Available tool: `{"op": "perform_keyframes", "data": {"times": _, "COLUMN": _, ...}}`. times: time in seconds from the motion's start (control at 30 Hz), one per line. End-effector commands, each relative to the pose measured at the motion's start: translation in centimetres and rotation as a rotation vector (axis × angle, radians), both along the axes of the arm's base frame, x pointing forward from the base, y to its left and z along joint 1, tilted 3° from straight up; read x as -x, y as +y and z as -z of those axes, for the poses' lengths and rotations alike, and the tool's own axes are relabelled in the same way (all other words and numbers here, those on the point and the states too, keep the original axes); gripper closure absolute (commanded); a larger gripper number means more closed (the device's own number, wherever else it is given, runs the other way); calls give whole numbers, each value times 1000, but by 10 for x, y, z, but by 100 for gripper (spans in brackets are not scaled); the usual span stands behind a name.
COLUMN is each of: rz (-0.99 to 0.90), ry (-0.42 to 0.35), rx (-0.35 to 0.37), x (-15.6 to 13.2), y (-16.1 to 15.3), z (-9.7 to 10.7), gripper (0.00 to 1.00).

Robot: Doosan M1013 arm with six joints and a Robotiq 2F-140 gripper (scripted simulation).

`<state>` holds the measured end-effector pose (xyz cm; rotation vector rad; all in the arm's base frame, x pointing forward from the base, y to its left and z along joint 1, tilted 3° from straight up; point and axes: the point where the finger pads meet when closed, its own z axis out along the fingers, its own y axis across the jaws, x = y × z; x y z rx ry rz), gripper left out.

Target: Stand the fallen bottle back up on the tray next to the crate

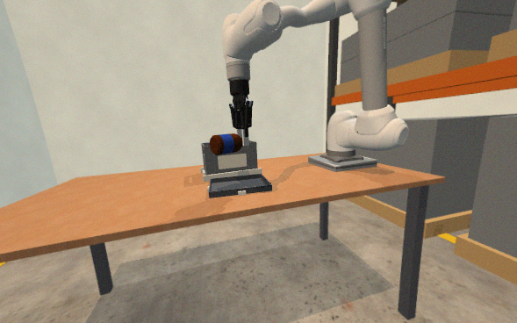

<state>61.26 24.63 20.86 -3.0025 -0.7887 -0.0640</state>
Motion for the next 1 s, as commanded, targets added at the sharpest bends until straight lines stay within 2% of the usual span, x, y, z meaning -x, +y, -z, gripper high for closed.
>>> {"op": "perform_keyframes", "data": {"times": 0.0, "rz": 0, "ry": 0, "rx": 0, "x": 0, "y": 0, "z": 0, "gripper": 90}}
{"op": "perform_keyframes", "data": {"times": 0.5, "rz": -15, "ry": -1, "rx": 0, "x": 0, "y": 0, "z": 0, "gripper": 90}}
{"op": "perform_keyframes", "data": {"times": 0.97, "rz": -178, "ry": -8, "rx": 5, "x": 0, "y": 0, "z": 0, "gripper": 90}}
